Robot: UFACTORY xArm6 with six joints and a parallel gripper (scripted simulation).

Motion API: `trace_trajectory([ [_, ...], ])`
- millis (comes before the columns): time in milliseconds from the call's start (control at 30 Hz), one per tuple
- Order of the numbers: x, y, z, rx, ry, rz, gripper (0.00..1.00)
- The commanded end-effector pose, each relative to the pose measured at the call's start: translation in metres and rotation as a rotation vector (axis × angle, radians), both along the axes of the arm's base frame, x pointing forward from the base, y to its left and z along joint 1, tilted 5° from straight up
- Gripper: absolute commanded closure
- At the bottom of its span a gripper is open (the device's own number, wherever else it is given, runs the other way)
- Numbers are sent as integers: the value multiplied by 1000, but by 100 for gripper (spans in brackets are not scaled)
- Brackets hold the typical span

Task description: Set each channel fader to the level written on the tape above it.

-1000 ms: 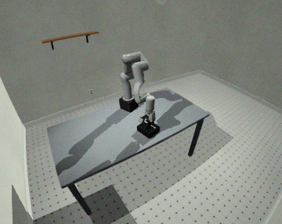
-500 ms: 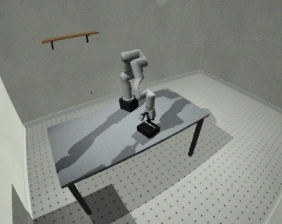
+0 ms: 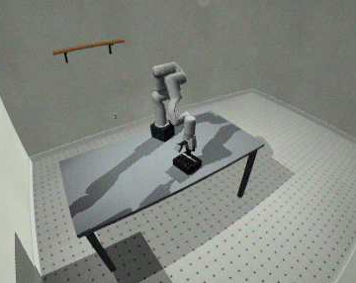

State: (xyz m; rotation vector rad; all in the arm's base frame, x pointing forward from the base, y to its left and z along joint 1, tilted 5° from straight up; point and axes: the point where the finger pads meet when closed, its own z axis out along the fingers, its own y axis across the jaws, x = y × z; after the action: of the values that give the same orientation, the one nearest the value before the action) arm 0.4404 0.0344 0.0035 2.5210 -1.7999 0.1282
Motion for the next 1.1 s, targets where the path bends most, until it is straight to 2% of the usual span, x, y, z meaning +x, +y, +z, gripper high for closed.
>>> trace_trajectory([
  [0, 2, 0, 1, 0, -4, 0, 0],
  [233, 1, 1, 11, 0, -4, 0, 0],
  [800, -2, 6, 74, 0, -4, 0, 0],
  [1067, -2, 7, 81, 0, -4, 0, 0],
])
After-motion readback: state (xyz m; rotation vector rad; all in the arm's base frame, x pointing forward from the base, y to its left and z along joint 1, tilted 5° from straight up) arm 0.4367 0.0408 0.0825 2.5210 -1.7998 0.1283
